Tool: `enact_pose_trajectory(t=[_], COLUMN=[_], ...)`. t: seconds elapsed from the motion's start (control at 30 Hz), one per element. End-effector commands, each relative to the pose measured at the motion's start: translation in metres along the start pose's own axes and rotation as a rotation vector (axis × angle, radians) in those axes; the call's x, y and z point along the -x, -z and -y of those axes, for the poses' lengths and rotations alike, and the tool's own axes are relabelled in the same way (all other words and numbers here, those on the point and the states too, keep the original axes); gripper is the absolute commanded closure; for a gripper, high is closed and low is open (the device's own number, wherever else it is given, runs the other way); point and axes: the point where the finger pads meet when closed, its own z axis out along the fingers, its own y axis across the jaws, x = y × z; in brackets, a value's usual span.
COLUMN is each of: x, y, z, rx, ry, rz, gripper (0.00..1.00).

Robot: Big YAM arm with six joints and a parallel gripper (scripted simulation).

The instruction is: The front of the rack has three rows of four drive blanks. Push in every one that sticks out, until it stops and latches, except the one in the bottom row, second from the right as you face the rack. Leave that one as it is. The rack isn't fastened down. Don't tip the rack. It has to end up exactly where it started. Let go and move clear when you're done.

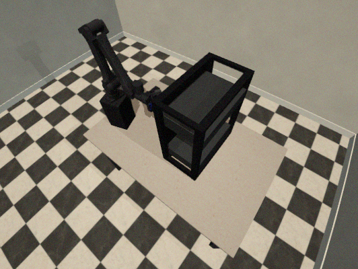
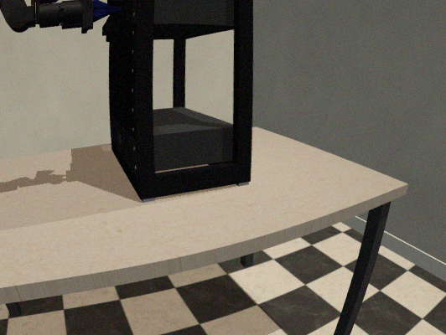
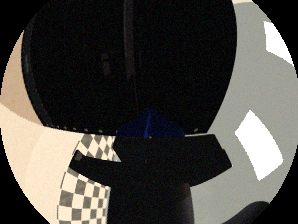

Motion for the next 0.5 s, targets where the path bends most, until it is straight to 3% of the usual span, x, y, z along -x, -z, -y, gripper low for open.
enact_pose_trajectory(t=[0.0,0.27,0.33,0.47], x=[-0.0050,-0.0053,-0.0056,-0.0062], y=[-0.0208,-0.0211,-0.0226,-0.0252], z=[-0.0031,-0.0035,-0.0007,-0.0088], rx=[0.008,0.008,-0.011,0.009], ry=[-0.007,-0.007,-0.008,-0.007], rz=[-0.012,-0.012,-0.012,-0.013], gripper=[1.00,1.00,1.00,1.00])
